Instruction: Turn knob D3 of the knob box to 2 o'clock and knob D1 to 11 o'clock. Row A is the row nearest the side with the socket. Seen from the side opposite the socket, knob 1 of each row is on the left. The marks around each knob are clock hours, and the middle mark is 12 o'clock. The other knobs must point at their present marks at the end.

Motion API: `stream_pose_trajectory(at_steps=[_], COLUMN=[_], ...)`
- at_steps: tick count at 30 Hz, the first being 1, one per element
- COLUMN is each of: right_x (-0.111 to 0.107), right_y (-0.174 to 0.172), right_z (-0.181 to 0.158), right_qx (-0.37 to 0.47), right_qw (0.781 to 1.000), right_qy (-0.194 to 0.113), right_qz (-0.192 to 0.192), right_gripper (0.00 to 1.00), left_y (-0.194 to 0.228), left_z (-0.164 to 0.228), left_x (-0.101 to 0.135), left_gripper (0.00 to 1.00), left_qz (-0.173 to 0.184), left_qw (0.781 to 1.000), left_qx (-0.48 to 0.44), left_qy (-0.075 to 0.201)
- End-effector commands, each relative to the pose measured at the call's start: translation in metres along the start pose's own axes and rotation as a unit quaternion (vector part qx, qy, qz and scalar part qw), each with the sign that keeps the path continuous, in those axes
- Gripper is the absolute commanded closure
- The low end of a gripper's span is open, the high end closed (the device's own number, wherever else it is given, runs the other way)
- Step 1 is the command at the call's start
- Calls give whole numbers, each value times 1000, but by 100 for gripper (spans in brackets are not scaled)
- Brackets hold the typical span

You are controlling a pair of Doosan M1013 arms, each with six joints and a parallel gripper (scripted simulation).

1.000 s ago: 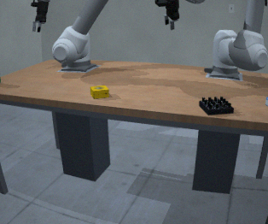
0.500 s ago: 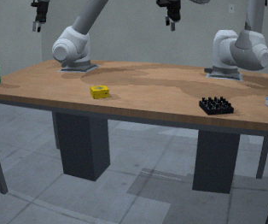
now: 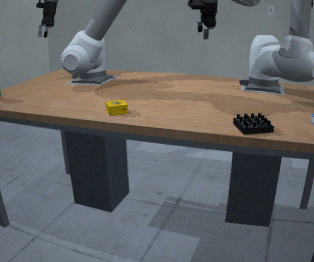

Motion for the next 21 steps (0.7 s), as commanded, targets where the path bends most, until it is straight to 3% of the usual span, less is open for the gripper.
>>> stream_pose_trajectory(at_steps=[1, 21], right_x=[0, 0], right_y=[0, 0], right_z=[0, 0], right_qx=[0, 0], right_qw=[1000, 1000], right_qy=[0, 0], right_qz=[0, 0], right_gripper=[0, 0], left_y=[-2, -53], left_z=[-11, -119], left_x=[-5, -48], left_gripper=[0, 0], left_qz=[5, 54], left_qw=[1000, 996], left_qx=[6, 64], left_qy=[-1, -1])
Point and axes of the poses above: on each arm, the point where the finger pads meet when closed, its own x axis out along the fingers, its own z axis across the jaws, y = z × x, the point moved 9 cm from there along -x, back along the fingers, and after that the axes turned 12 degrees about x, right-handed, at the moved point
